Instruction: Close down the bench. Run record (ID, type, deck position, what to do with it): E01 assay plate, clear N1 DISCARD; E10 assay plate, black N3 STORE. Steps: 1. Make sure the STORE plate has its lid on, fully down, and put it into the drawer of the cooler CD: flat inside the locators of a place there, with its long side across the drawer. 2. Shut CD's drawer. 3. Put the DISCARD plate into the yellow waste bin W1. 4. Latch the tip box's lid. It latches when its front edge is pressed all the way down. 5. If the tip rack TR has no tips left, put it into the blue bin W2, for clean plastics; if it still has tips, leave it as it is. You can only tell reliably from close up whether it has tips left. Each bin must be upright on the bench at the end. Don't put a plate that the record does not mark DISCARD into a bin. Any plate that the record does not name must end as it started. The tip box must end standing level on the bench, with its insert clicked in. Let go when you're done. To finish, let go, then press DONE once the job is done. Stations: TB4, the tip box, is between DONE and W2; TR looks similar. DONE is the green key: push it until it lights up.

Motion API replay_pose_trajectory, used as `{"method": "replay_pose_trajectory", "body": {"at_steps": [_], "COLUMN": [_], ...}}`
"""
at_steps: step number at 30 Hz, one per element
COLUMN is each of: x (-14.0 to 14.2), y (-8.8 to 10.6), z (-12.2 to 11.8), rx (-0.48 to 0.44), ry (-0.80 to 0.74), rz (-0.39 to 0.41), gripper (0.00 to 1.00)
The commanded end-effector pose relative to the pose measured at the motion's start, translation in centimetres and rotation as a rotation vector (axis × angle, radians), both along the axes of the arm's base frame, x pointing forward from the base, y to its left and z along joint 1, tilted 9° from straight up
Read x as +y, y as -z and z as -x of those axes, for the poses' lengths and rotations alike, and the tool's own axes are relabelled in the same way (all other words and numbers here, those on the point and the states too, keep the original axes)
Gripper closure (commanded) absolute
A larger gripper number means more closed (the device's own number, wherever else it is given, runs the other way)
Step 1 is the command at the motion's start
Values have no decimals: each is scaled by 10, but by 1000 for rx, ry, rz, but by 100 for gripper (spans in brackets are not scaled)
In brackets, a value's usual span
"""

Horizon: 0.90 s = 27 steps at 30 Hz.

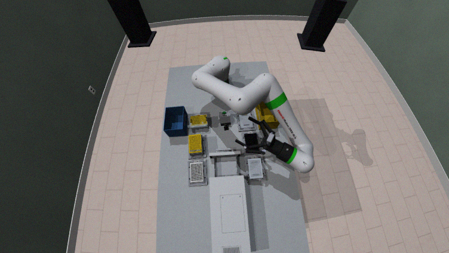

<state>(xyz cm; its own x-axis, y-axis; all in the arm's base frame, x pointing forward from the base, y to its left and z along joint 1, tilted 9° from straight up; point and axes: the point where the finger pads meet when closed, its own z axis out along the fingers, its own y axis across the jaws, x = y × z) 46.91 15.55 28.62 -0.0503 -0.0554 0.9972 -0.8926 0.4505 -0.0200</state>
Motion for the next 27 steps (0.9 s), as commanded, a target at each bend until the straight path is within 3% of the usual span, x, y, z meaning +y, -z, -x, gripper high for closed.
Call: {"method": "replay_pose_trajectory", "body": {"at_steps": [1, 17, 18, 27], "x": [0, 0, -5, -42], "y": [-1, -1, -1, 0], "z": [0, 0, 0, -3], "rx": [-2, -2, 16, 176], "ry": [0, 0, -2, -36], "rz": [-1, -1, -29, -280], "gripper": [0, 0, 90, 90]}}
